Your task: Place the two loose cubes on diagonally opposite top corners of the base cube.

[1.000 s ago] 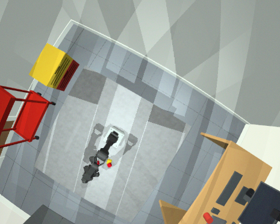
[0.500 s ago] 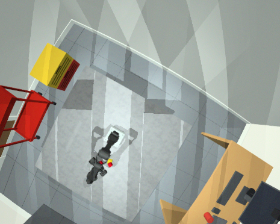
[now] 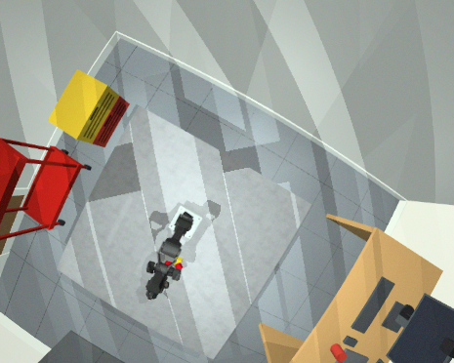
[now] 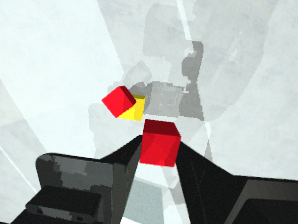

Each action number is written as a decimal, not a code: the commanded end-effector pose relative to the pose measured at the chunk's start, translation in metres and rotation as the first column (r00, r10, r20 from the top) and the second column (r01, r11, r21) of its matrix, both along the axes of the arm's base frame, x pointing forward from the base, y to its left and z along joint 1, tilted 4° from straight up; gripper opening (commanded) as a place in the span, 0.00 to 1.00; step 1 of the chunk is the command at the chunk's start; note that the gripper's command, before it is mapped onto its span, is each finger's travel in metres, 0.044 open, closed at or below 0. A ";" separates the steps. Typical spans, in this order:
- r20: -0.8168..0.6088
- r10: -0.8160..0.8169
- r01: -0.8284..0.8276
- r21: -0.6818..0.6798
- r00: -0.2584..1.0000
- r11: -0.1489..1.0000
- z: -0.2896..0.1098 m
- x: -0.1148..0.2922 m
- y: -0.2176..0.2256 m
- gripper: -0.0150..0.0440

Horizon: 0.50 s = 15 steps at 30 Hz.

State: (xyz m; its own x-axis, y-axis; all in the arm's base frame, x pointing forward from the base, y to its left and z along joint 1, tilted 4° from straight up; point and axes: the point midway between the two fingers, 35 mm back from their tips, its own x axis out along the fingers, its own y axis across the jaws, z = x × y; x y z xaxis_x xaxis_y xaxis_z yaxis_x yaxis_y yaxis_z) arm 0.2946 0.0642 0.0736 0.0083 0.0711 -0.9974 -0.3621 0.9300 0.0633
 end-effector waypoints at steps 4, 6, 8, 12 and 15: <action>0.025 0.300 -0.300 -0.004 0.954 0.954 0.000 -0.007 0.012 0.43; 0.030 0.376 -0.376 -0.006 0.926 0.927 0.000 -0.009 0.015 0.43; 0.035 0.449 -0.449 -0.009 0.893 0.893 0.000 -0.011 0.018 0.43; 0.045 0.587 -0.587 -0.016 0.809 0.810 0.000 -0.015 0.023 0.43; 0.050 0.660 -0.660 -0.021 0.750 0.751 0.000 -0.018 0.026 0.43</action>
